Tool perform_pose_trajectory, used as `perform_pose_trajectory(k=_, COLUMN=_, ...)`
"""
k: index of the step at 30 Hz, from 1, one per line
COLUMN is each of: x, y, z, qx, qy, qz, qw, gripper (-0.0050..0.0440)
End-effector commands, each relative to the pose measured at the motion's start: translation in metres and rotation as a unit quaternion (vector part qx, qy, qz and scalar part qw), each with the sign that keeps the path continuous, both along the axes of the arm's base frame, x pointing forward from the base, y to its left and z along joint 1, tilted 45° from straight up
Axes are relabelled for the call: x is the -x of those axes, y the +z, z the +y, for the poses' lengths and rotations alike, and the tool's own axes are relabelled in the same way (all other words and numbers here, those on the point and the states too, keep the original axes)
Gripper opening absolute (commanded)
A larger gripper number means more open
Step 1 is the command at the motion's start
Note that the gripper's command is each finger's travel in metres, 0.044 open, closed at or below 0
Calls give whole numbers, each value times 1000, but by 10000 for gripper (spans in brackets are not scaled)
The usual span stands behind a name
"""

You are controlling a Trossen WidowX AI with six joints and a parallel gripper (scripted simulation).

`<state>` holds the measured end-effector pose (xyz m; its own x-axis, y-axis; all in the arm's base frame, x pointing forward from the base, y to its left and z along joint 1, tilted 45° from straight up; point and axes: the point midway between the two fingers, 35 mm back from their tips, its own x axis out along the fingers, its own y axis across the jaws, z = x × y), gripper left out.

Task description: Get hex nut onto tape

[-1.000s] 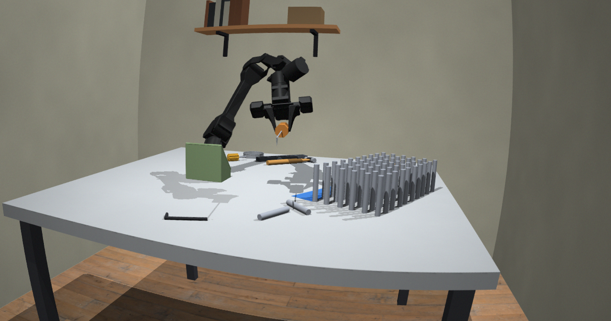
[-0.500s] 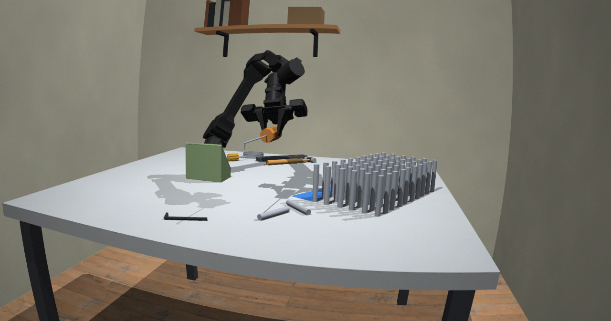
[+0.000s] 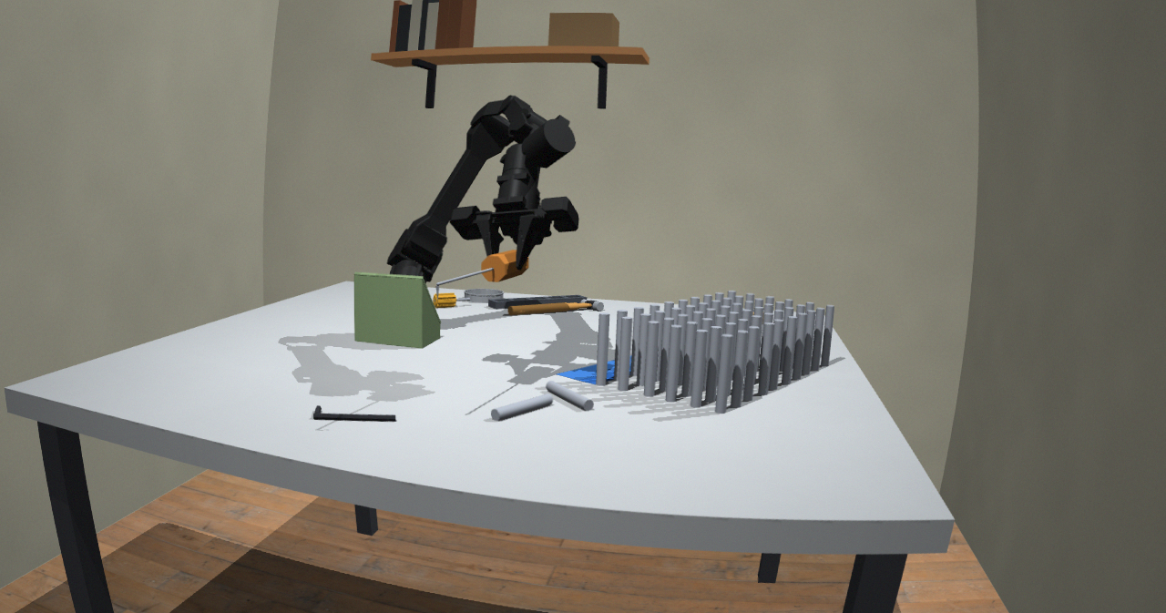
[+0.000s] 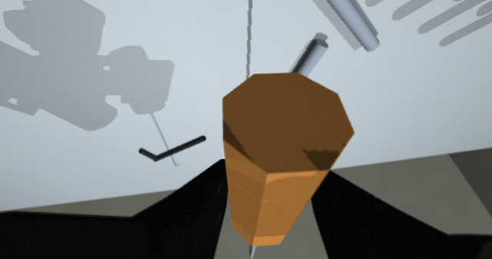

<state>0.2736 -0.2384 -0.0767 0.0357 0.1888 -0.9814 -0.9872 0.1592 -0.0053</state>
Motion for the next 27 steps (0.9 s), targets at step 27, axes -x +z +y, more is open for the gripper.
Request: perform_pose_trajectory(k=27, x=-10, y=-32, z=23, qx=10, qy=-2, qz=-3, qw=1000, gripper=-50)
